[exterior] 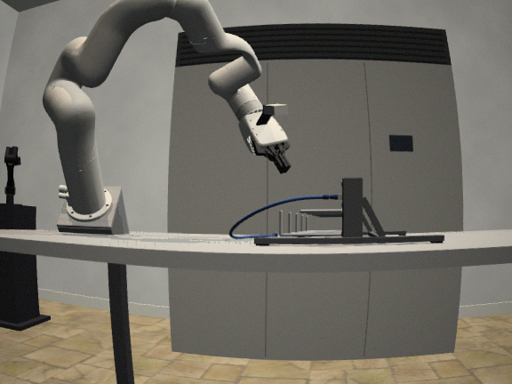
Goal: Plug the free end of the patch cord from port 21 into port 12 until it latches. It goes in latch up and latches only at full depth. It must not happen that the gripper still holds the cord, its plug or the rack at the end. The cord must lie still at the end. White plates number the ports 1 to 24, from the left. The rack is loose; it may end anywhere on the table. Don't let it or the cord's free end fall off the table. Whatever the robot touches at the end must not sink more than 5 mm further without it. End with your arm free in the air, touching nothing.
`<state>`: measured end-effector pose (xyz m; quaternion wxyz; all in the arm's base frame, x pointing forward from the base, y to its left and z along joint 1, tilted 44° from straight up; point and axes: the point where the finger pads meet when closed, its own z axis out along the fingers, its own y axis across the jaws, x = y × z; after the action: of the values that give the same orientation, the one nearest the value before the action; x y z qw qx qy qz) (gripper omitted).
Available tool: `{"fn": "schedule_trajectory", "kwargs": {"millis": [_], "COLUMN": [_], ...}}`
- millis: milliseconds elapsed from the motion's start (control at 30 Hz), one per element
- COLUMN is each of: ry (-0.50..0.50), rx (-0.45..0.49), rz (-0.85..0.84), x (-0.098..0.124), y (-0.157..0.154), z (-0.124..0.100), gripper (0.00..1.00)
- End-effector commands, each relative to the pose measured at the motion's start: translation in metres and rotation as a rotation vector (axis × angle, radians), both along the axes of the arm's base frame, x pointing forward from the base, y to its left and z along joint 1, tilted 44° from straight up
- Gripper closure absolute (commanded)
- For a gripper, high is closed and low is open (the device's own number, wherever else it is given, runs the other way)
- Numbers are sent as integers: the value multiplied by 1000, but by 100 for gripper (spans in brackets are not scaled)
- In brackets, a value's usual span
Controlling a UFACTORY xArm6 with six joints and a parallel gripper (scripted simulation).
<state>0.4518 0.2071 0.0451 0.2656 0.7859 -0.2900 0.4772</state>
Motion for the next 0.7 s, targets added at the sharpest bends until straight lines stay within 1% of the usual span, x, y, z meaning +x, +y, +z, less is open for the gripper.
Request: {"fn": "schedule_trajectory", "kwargs": {"millis": [0,100,467,533,600,667], "ry": [46,68,181,181,204,213], "rx": [-92,-146,-446,-446,-519,-548], "rz": [131,192,503,503,573,600], "x": [1,1,-7,-7,-10,-11], "y": [-3,-4,-6,-6,-5,-5], "z": [10,15,33,33,36,37], "gripper": [100,100,100,100,100,100]}}
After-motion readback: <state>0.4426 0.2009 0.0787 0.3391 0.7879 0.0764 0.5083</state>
